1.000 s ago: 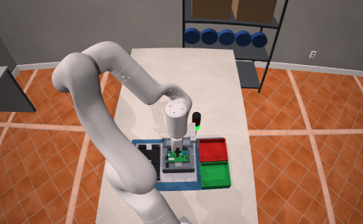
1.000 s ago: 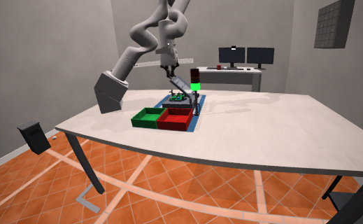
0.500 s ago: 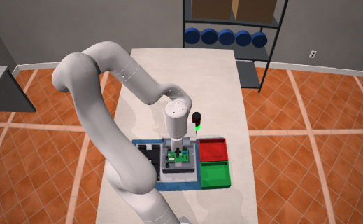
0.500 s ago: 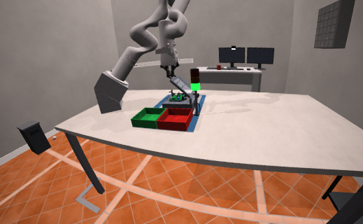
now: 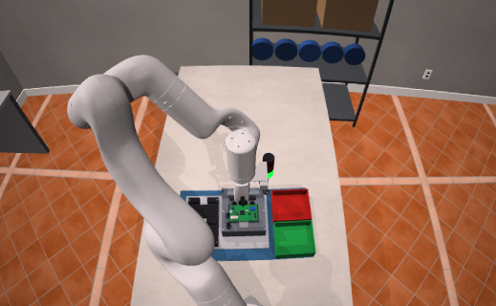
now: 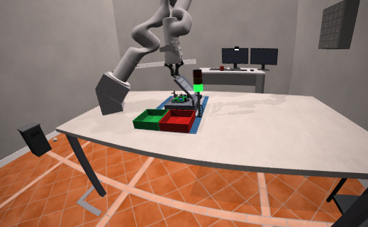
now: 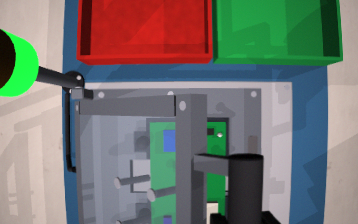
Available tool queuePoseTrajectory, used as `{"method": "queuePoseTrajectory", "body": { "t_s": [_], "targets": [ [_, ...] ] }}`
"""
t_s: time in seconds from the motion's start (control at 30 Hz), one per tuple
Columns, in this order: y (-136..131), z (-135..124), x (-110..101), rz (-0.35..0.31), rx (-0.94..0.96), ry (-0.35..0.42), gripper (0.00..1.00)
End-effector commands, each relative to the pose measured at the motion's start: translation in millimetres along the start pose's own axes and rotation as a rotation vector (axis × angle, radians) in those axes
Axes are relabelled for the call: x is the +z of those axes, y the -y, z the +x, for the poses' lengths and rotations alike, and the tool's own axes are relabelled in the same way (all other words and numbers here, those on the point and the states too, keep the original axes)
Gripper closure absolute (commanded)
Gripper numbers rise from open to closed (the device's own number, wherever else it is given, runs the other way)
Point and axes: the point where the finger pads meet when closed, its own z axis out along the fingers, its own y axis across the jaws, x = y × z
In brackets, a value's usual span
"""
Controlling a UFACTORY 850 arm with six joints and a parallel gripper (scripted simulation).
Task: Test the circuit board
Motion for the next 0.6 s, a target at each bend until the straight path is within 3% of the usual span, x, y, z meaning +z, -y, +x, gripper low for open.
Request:
{"method": "queuePoseTrajectory", "body": {
  "t_s": [0.0, 0.57],
  "targets": [
    [9, 0, -7, 0.001, 0.000, 0.000, 1.00],
    [38, 0, -27, 0.001, 0.000, 0.000, 1.00]
  ]
}}
